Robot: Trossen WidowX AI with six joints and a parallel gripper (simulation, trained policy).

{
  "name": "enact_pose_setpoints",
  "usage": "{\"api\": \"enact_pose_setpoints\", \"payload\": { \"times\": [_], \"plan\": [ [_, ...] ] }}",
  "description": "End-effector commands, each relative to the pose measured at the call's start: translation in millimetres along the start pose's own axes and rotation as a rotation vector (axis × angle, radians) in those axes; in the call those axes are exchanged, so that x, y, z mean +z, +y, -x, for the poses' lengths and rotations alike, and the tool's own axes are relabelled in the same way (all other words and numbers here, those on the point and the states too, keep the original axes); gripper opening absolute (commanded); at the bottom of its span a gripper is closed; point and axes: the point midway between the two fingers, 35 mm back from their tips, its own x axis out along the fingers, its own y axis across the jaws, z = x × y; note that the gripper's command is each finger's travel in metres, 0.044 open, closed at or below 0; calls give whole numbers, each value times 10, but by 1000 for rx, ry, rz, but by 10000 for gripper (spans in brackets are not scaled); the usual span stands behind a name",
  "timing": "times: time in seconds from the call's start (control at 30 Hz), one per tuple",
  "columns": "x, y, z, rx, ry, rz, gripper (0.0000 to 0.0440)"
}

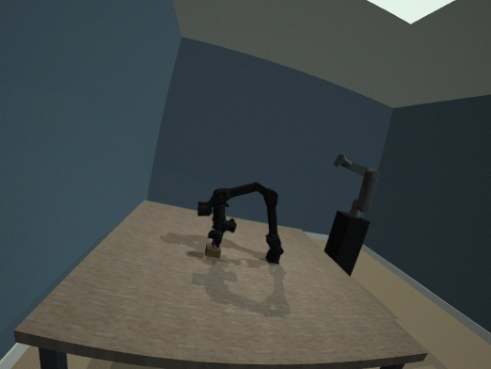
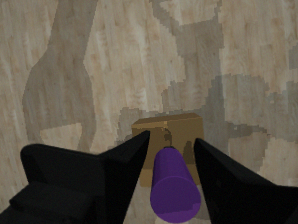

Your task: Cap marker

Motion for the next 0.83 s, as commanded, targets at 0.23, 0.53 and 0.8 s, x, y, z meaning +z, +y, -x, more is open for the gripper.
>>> {"api": "enact_pose_setpoints", "payload": {
  "times": [0.23,0.53,0.8],
  "plan": [
    [125,-3,47,-24,4,41,430],
    [119,-30,298,-63,79,70,440],
    [155,-12,499,-82,121,73,438]
  ]
}}
